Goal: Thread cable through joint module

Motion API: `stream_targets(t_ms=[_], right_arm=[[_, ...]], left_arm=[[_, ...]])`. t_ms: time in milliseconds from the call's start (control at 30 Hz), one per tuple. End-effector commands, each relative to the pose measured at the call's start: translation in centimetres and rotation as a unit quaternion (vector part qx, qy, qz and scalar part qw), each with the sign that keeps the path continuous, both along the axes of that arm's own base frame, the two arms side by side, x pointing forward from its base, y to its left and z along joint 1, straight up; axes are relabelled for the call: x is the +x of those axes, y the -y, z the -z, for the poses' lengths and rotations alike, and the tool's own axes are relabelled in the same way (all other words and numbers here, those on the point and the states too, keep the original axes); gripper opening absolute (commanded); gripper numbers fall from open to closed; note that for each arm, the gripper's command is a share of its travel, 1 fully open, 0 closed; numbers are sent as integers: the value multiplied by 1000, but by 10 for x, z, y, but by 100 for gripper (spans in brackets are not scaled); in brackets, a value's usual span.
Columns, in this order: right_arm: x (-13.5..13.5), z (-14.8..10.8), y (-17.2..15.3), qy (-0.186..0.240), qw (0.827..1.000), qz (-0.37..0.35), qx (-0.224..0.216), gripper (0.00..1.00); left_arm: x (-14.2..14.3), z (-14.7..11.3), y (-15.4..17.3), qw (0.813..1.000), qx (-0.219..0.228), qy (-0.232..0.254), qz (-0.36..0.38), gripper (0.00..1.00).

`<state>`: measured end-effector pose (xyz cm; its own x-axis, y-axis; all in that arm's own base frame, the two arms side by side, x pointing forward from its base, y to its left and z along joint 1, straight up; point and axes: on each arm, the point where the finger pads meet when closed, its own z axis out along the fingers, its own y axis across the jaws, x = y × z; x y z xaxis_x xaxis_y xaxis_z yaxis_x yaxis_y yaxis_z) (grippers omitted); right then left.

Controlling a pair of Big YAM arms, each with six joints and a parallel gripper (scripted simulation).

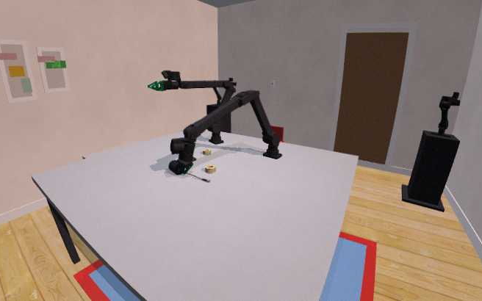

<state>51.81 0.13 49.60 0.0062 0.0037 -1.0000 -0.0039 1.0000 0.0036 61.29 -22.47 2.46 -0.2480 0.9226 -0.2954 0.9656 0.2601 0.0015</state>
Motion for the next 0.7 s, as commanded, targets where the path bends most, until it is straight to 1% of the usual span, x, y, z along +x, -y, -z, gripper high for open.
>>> stream_targets(t_ms=[0,100,133,233,267,300,667], right_arm=[[1,-49,-4,44,999,-3,3,100],[1,-49,-4,44,999,-3,3,100],[1,-49,-4,44,999,-3,3,100],[1,-49,-4,44,999,-3,3,100],[1,-49,-4,44,999,-3,3,100],[1,-49,-4,44,999,-3,3,100],[1,-49,-4,44,999,-3,3,100]], left_arm=[[19,-8,15,1000,-3,11,0,0],[19,-8,17,1000,-4,11,0,0],[19,-8,17,1000,-4,10,0,32],[19,-8,17,1000,-4,11,0,32],[12,3,5,1000,1,-3,-8,32],[18,-2,4,1000,-1,3,-9,32],[9,7,8,1000,1,-3,-4,32]])
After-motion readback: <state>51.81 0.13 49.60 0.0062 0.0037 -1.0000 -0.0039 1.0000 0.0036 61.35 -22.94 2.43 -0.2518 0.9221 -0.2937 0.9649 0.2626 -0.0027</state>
